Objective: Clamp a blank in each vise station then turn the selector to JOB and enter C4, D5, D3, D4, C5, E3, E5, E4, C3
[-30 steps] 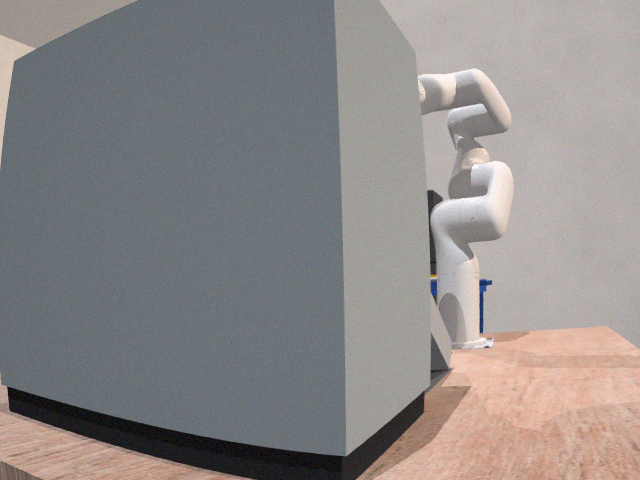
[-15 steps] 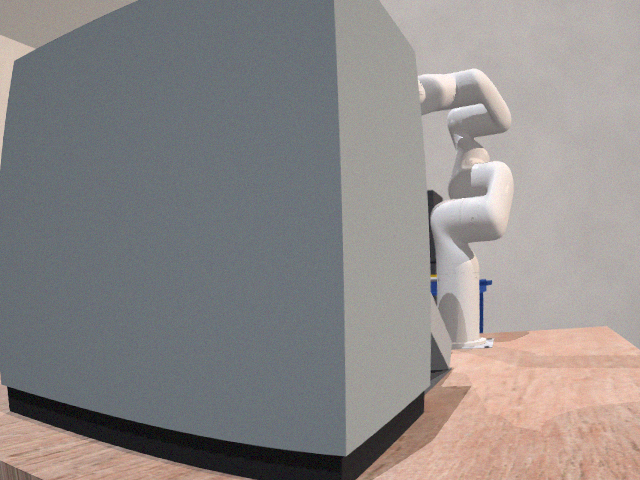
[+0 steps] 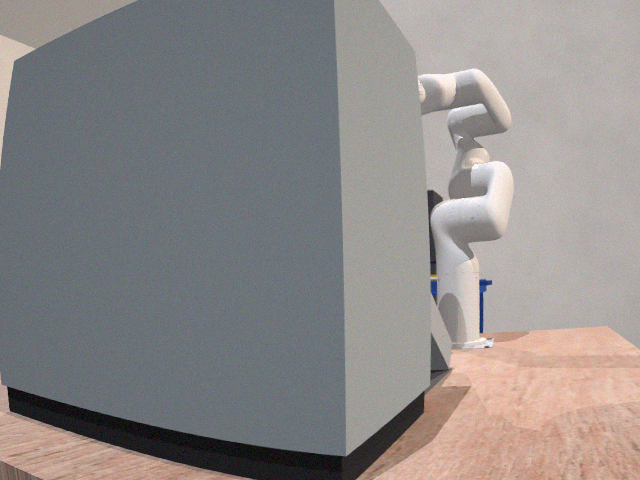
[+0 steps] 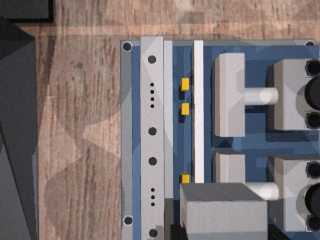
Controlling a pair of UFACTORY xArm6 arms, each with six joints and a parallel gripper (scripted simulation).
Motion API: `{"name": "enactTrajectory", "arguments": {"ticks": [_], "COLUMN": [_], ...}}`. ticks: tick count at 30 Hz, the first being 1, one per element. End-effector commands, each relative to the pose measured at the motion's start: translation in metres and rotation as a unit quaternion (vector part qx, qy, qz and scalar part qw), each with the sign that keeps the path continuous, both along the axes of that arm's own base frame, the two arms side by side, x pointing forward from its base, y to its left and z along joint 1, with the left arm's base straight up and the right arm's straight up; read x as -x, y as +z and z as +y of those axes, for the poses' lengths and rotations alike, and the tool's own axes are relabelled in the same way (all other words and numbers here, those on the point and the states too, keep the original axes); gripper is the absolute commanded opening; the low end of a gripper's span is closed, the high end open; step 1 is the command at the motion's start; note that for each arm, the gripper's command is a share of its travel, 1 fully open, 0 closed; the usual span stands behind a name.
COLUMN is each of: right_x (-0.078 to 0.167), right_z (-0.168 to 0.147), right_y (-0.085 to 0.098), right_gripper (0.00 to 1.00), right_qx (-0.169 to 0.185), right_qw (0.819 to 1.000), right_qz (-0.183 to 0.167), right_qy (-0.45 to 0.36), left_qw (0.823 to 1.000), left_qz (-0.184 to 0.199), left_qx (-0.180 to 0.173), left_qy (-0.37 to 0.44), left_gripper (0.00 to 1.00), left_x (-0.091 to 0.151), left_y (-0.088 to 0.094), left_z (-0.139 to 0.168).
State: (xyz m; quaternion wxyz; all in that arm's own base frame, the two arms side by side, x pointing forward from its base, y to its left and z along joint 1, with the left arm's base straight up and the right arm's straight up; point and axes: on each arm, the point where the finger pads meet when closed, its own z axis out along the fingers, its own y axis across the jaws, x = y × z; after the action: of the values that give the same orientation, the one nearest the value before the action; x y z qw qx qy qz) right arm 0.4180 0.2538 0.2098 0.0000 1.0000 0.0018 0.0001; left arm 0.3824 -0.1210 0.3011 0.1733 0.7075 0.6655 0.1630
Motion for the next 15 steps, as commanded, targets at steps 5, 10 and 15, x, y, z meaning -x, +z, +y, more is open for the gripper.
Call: {"name": "enactTrajectory", "arguments": {"ticks": [5,10,15], "right_x": [-0.001,-0.001,-0.001], "right_z": [0.001,0.001,0.001], "right_y": [0.002,-0.001,-0.012], "right_gripper": [0.0,0.0,0.0], "right_qx": [-0.001,-0.001,-0.001], "right_qw": [1.0,1.0,1.0], "right_qz": [-0.002,-0.002,-0.002], "right_qy": [0.0,0.001,0.001], "left_qw": [1.0,1.0,1.0], "left_qz": [-0.002,-0.002,-0.002], "left_qx": [0.001,0.001,0.001], "left_qy": [0.0,0.0,0.0], "left_gripper": [1.0,1.0,1.0], "left_x": [-0.001,-0.001,-0.001], "left_y": [0.002,0.002,0.002], "left_z": [0.0,0.0,0.0]}}
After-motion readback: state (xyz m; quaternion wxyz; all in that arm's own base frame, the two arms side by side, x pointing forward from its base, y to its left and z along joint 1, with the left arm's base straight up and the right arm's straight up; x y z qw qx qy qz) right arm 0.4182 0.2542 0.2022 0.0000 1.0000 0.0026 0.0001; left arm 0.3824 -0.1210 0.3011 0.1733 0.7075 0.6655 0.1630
